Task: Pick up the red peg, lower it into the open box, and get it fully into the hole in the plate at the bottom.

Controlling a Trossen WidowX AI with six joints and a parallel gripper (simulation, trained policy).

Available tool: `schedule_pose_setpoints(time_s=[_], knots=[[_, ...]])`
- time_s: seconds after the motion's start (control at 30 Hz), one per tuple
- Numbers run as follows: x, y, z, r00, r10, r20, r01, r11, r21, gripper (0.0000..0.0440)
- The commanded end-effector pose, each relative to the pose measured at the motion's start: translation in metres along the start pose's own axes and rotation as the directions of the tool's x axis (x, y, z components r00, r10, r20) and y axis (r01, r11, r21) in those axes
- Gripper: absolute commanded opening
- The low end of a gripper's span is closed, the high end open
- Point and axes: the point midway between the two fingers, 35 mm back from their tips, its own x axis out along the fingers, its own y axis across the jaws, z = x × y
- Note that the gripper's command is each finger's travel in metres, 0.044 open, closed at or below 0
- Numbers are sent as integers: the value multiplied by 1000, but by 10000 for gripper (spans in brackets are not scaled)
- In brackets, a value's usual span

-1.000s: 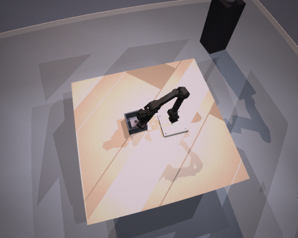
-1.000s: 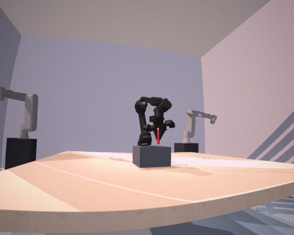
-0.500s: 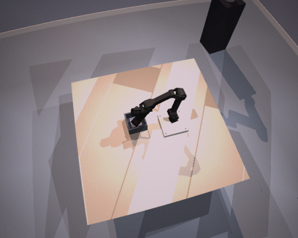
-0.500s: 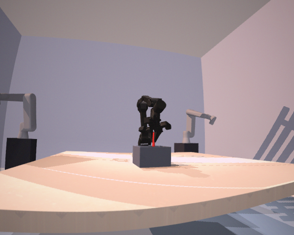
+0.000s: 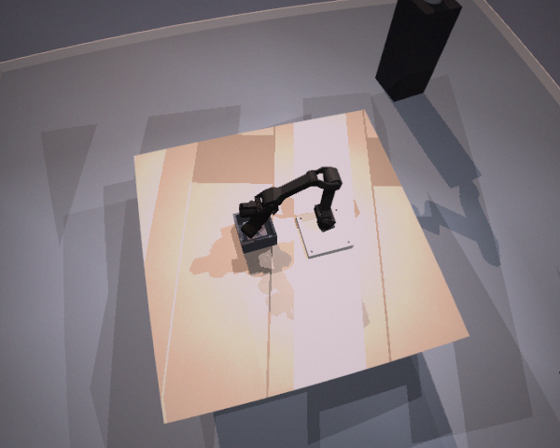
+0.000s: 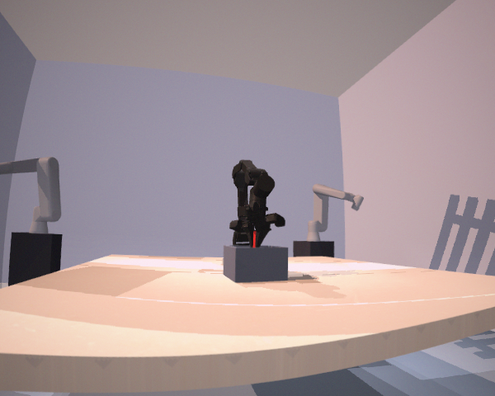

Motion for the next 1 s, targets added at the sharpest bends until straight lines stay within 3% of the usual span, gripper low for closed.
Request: schedule_pose_setpoints(time_s=[0.0, 0.07, 0.27, 0.97], knots=[[10, -1, 0, 1000, -16, -17, 16, 1000, -9, 2], [15, -1, 1, 999, -27, -24, 27, 999, -17, 24], [24, -3, 3, 997, -56, -43, 54, 997, -55, 146], [25, 18, 37, 993, -92, -79, 79, 984, -162, 121]])
